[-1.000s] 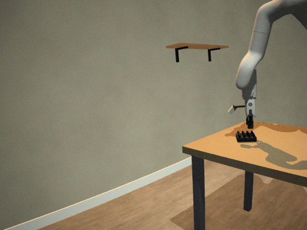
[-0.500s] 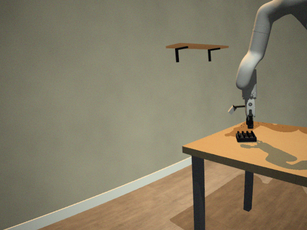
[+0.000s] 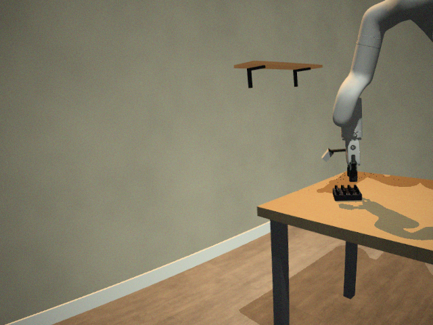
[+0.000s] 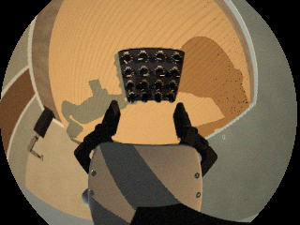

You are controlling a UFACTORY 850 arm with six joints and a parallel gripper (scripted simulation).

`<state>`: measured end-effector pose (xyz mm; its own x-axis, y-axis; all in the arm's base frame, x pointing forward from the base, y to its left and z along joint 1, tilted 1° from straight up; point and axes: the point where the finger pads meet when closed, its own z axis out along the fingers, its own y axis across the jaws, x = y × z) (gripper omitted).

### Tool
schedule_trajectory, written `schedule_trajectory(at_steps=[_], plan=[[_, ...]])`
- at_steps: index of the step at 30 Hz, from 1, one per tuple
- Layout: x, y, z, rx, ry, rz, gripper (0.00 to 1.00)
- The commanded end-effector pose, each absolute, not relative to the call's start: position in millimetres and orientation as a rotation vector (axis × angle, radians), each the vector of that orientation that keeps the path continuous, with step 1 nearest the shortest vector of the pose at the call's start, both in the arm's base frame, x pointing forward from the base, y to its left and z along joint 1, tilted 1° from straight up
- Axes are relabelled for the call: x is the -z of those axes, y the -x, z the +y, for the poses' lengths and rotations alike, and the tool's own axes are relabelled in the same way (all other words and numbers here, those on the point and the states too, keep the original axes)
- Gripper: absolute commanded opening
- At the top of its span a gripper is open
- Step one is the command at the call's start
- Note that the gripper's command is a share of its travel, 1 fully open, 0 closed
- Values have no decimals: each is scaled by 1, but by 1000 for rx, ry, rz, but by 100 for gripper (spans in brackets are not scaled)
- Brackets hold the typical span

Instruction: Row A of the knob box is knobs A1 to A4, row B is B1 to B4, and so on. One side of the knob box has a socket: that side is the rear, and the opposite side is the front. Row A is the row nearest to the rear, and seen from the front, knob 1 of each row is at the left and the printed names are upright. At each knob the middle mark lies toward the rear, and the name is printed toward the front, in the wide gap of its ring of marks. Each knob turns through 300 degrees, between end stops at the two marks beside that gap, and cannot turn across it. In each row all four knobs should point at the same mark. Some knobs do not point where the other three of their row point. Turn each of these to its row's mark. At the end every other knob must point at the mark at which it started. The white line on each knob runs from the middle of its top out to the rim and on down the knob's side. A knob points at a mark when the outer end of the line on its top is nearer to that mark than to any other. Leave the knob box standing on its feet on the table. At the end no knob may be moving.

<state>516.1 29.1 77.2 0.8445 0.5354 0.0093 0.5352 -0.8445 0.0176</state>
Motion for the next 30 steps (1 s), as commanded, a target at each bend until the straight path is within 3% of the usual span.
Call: schedule_trajectory(at_steps=[1,30], plan=[[-78,-517,29,-25,-3003,871,100],[-77,-495,13,-25,-3003,872,100]])
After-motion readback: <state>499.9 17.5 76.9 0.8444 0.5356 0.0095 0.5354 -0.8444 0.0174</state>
